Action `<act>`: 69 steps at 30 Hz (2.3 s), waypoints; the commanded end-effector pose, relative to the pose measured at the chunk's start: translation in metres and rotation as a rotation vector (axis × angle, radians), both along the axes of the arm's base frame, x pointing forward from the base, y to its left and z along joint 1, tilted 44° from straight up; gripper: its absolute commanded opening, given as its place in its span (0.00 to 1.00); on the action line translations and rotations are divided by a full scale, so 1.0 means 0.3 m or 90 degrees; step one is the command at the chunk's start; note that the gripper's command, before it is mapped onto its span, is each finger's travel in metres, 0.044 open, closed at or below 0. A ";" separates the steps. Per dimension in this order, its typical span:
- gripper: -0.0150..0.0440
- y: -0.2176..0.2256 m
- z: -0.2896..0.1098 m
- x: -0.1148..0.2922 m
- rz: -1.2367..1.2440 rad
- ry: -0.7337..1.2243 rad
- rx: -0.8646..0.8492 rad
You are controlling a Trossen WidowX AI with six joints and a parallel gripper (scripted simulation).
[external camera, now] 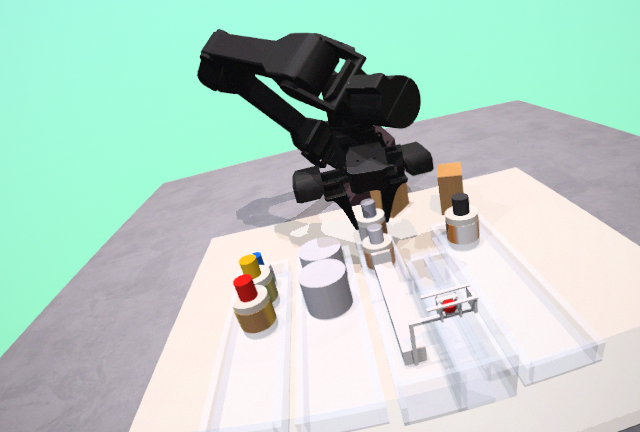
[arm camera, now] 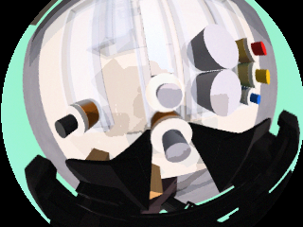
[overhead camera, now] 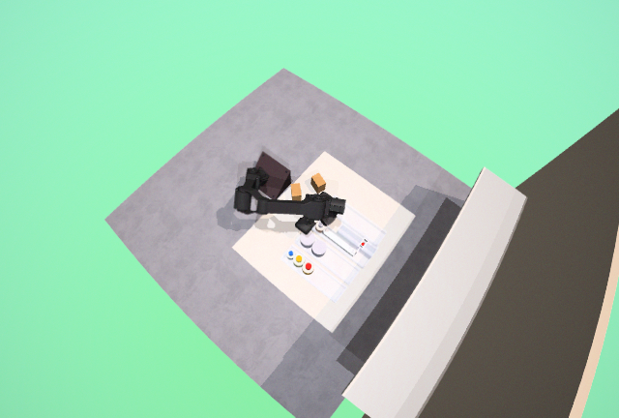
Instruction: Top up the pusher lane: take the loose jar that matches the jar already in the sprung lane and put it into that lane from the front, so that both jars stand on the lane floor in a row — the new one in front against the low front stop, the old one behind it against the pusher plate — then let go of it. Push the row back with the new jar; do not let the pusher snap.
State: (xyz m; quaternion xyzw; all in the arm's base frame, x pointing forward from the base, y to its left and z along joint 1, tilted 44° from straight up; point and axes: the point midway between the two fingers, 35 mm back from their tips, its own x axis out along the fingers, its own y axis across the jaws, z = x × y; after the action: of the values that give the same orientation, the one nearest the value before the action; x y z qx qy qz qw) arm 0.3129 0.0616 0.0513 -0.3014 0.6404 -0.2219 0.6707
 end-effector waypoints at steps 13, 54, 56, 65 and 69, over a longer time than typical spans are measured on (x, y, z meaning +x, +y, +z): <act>0.25 0.013 0.021 0.050 0.005 -0.022 0.002; 0.25 0.021 0.032 0.092 0.005 -0.022 0.002; 0.25 0.020 0.031 0.092 0.005 -0.022 0.002; 0.25 0.019 0.031 0.092 0.005 -0.022 0.002; 0.25 0.019 0.031 0.092 0.005 -0.022 0.002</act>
State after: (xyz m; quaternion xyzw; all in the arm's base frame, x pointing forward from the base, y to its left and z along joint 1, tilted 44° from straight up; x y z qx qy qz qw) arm 0.3320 0.0655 0.0558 -0.3003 0.6415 -0.2205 0.6706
